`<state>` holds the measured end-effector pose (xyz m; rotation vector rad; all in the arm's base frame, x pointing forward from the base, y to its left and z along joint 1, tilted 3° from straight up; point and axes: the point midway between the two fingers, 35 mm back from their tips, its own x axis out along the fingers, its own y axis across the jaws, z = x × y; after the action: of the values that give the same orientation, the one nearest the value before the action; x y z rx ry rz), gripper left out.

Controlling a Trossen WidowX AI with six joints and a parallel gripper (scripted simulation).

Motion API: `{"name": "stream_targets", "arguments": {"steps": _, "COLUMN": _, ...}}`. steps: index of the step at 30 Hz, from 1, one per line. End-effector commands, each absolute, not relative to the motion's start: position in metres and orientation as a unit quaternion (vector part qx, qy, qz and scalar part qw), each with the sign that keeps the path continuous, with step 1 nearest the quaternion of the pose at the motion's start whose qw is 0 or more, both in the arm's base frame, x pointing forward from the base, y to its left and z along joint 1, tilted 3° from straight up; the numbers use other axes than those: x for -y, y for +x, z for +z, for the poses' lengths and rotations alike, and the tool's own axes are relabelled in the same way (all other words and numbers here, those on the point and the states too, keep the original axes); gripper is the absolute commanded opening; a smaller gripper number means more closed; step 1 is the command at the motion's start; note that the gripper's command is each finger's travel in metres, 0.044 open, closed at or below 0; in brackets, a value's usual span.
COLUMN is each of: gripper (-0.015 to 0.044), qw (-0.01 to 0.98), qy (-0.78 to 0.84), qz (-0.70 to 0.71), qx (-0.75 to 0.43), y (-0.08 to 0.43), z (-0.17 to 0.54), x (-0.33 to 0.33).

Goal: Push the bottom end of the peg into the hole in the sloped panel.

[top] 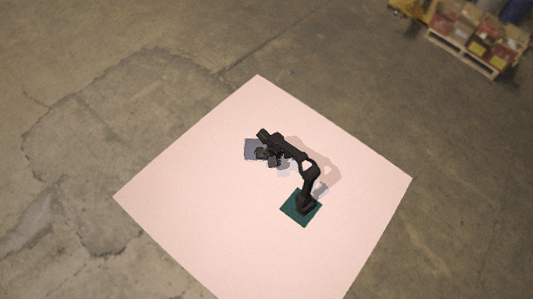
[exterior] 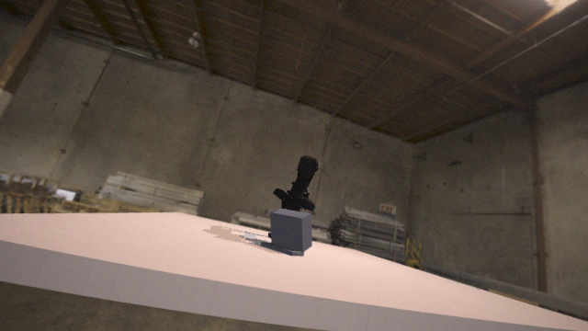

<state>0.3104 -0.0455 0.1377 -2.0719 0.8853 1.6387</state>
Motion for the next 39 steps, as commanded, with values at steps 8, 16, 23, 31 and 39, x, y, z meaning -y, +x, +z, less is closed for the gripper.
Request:
{"name": "stream_targets", "arguments": {"steps": 8, "gripper": 0.0, "qw": 0.158, "qy": -0.747, "qz": 0.558, "qx": -0.325, "y": 0.313, "z": 0.136, "x": 0.038}}
{"name": "stream_targets", "arguments": {"steps": 16, "gripper": 0.0, "qw": 0.146, "qy": -0.758, "qz": 0.543, "qx": -0.331, "y": 0.314, "z": 0.135, "x": 0.032}}
{"name": "stream_targets", "arguments": {"steps": 23, "gripper": 0.0, "qw": 0.135, "qy": -0.768, "qz": 0.528, "qx": -0.335, "y": 0.315, "z": 0.134, "x": 0.027}}
{"name": "stream_targets", "arguments": {"steps": 31, "gripper": 0.0, "qw": 0.125, "qy": -0.78, "qz": 0.511, "qx": -0.34, "y": 0.316, "z": 0.134, "x": 0.02}}
{"name": "stream_targets", "arguments": {"steps": 39, "gripper": 0.0, "qw": 0.115, "qy": -0.791, "qz": 0.493, "qx": -0.343, "y": 0.317, "z": 0.134, "x": 0.014}}
